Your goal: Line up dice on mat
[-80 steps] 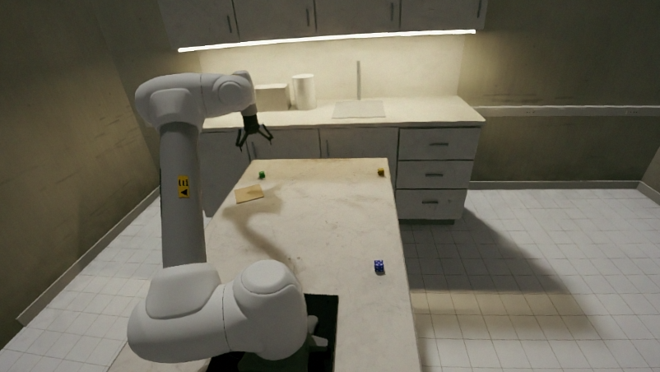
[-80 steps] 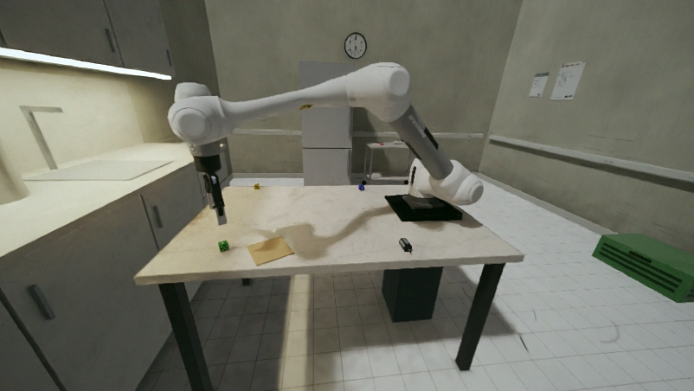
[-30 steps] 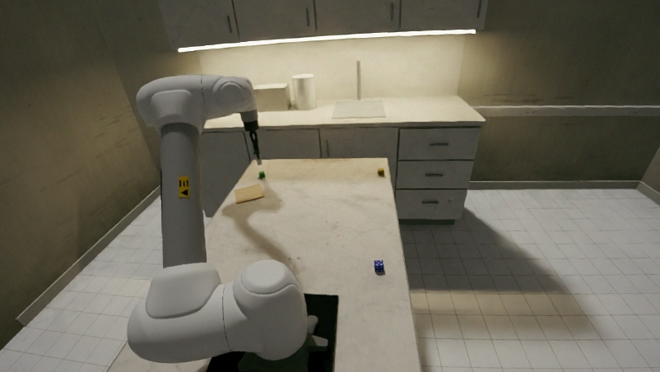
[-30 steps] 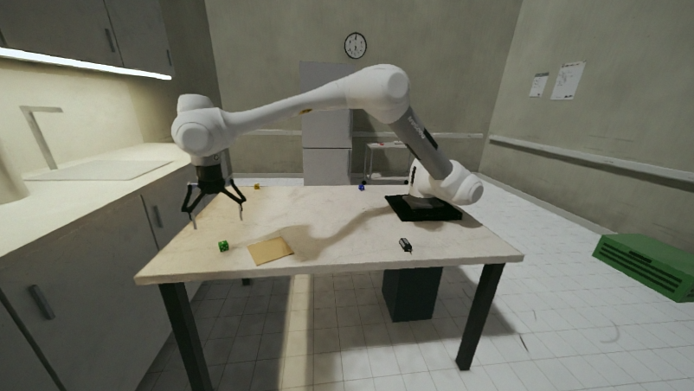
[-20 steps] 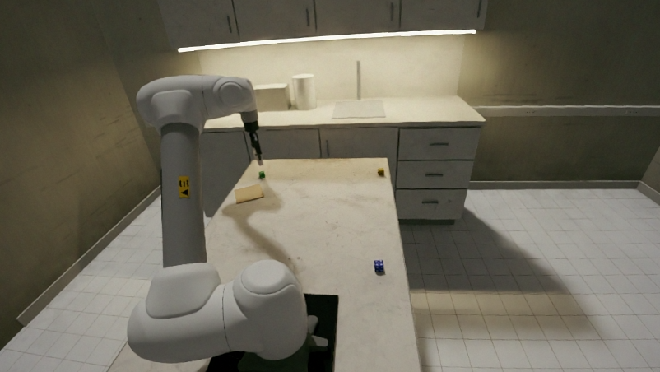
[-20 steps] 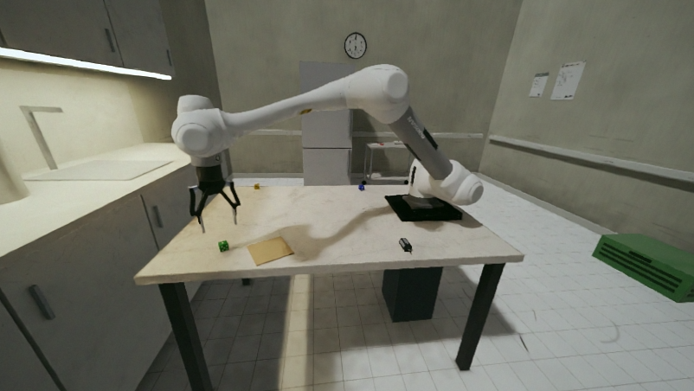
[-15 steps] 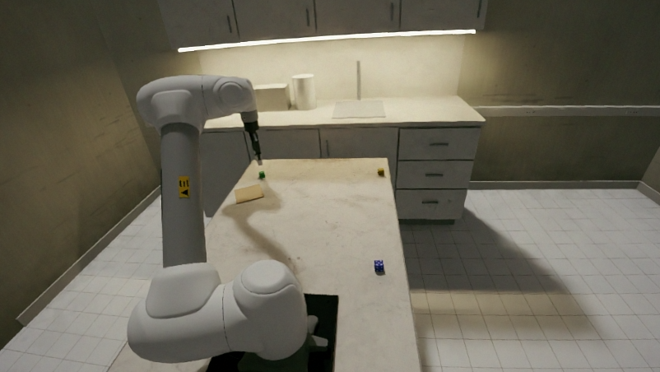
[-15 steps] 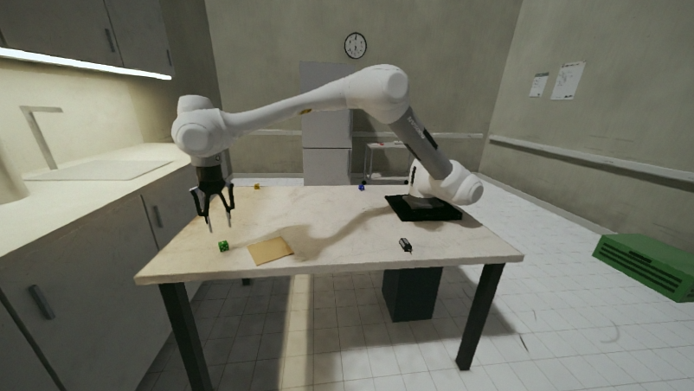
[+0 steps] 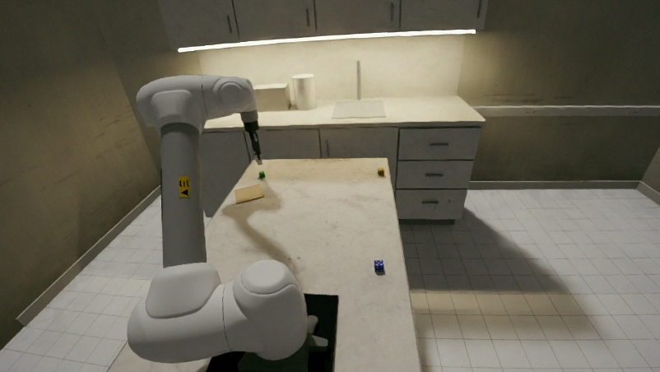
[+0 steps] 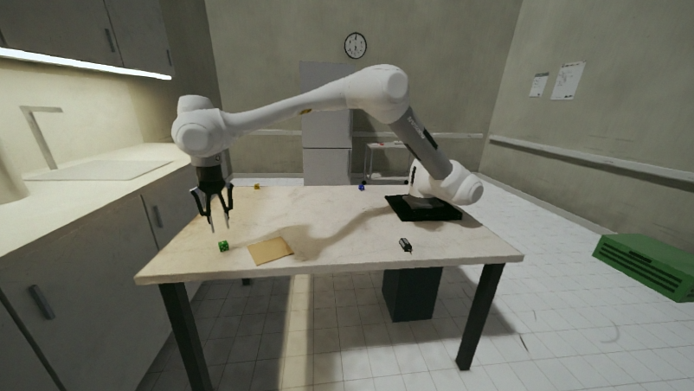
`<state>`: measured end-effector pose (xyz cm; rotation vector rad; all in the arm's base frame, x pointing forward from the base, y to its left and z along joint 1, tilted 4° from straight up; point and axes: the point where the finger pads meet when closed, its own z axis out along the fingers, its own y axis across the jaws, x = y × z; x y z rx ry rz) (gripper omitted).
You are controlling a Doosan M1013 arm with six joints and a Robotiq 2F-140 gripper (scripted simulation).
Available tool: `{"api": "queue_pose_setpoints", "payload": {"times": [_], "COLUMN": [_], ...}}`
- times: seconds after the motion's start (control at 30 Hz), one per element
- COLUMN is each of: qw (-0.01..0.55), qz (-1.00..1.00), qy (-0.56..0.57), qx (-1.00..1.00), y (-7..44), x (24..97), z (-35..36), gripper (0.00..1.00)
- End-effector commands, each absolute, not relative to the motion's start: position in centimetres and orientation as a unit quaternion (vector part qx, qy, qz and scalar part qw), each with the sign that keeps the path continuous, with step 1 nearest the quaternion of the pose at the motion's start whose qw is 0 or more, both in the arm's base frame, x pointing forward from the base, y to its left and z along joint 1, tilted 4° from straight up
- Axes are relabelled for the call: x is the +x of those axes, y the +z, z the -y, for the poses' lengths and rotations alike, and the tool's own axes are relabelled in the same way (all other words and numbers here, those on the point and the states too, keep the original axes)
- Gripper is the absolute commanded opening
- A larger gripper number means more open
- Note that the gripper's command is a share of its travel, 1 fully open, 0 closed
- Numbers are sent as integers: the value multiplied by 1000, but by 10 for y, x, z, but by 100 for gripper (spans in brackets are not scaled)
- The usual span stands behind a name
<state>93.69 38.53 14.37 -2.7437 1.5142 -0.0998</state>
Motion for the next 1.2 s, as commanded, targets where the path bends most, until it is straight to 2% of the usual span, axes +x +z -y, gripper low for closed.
{"api": "queue_pose_setpoints", "payload": {"times": [0.0, 1.17], "qw": [4, 4], "qz": [-483, -483], "qy": [-32, -32], "qx": [-875, -875], "y": [146, 129], "x": [937, 938], "z": [-386, -385], "gripper": [35, 35]}}
